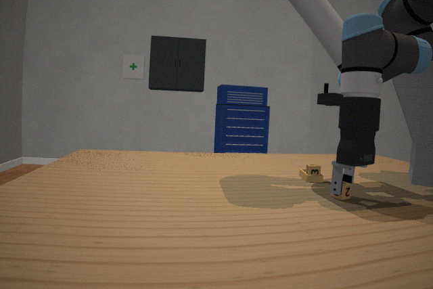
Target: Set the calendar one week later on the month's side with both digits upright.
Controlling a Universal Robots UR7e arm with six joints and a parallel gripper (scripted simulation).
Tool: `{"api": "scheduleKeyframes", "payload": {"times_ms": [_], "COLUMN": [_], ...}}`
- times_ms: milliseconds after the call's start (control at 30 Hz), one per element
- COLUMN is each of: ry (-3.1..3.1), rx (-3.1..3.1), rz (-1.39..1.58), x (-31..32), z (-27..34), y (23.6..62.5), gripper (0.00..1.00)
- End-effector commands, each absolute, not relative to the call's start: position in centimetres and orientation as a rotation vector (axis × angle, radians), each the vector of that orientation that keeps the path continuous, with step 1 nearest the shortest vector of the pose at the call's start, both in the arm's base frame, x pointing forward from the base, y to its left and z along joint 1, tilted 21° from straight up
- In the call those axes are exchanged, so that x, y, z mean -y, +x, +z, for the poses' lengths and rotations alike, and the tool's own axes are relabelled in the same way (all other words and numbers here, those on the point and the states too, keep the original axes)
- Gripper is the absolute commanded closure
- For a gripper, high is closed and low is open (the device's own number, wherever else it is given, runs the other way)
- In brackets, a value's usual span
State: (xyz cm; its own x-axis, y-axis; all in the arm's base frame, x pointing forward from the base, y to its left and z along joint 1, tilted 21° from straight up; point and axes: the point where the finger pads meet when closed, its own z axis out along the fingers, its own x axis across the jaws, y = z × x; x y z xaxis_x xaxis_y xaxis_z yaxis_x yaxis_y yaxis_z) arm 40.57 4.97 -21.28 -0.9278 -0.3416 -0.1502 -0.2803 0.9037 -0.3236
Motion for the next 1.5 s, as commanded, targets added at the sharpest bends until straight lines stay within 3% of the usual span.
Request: {"api": "scheduleKeyframes", "payload": {"times_ms": [0,267,400,467,500,633,767,1467], "ry": [-0.470,-0.470,-0.470,-0.470,-0.470,-0.470,-0.470,-0.474], "rx": [-2.863,-2.863,-2.863,-2.863,-2.863,-2.863,-2.863,-2.864], "rz": [-0.442,-0.442,-0.442,-0.442,-0.442,-0.442,-0.442,-0.442], "x": [-4.9,-4.9,-4.9,-4.9,-4.9,-4.9,-4.9,-5.4], "z": [-21.3,-21.3,-21.3,-21.3,-21.3,-21.3,-21.3,-20.0], "y": [40.7,40.7,40.7,40.7,40.7,40.7,40.7,40.2], "gripper": [0.43,0.43,0.31,0.31,0.25,0.25,0.13,0.13]}}
